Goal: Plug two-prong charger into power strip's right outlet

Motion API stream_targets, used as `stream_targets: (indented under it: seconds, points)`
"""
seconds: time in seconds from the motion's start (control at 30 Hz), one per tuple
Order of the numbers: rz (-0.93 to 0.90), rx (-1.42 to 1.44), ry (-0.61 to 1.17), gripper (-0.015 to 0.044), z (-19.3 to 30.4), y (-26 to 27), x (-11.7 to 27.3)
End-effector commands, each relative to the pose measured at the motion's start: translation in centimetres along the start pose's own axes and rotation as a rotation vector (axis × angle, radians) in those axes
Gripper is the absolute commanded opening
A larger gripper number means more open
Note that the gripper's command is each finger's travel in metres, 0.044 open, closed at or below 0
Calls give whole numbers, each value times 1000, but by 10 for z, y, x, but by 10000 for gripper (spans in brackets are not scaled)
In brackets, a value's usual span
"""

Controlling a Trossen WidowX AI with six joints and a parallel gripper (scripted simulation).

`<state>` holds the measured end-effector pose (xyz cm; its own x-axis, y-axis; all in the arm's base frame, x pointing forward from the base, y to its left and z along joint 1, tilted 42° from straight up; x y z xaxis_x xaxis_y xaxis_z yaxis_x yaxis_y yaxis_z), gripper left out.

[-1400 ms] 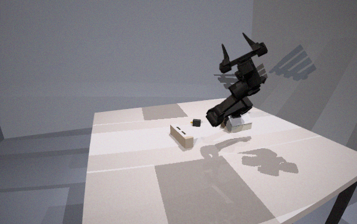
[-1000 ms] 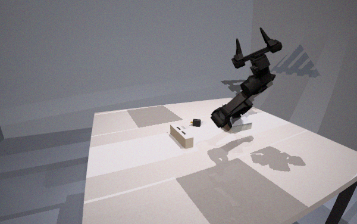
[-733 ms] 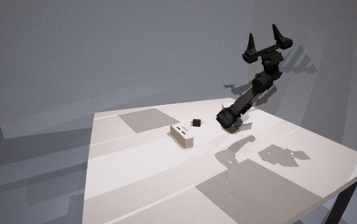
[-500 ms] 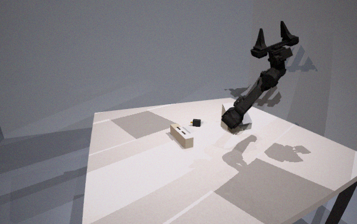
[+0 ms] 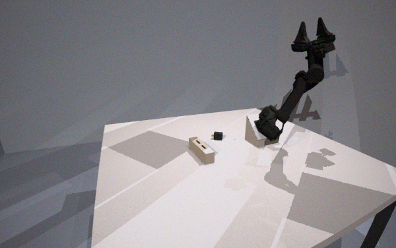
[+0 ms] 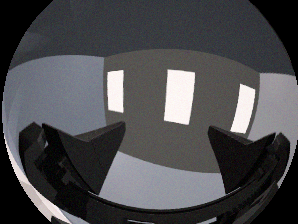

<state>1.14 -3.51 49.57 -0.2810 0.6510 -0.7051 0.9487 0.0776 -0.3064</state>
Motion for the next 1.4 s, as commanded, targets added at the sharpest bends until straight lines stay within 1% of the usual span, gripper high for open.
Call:
stream_targets:
  seconds: [0.0, 0.33, 0.7, 1.0, 1.37]
  points:
    - [29, -18, 12, 440, 9, -10, -2]
    - [82, -169, 108, 440, 49, -41, -13]
    - [108, -363, 247, 440, 101, -58, -25]
    - [90, -467, 378, 440, 146, -60, -37]
    - [43, -573, 551, 440, 202, -49, -49]
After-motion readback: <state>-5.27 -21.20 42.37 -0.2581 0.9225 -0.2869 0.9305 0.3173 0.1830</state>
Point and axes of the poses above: the point midway between the two fingers, 35 mm back from their tips, its own x axis back along the fingers, its own y axis across the jaws, z = x × y, the point moved 10 cm from there along x, back along the fingers, and after that the axes turned 8 degrees about x, right-handed, at the moved point
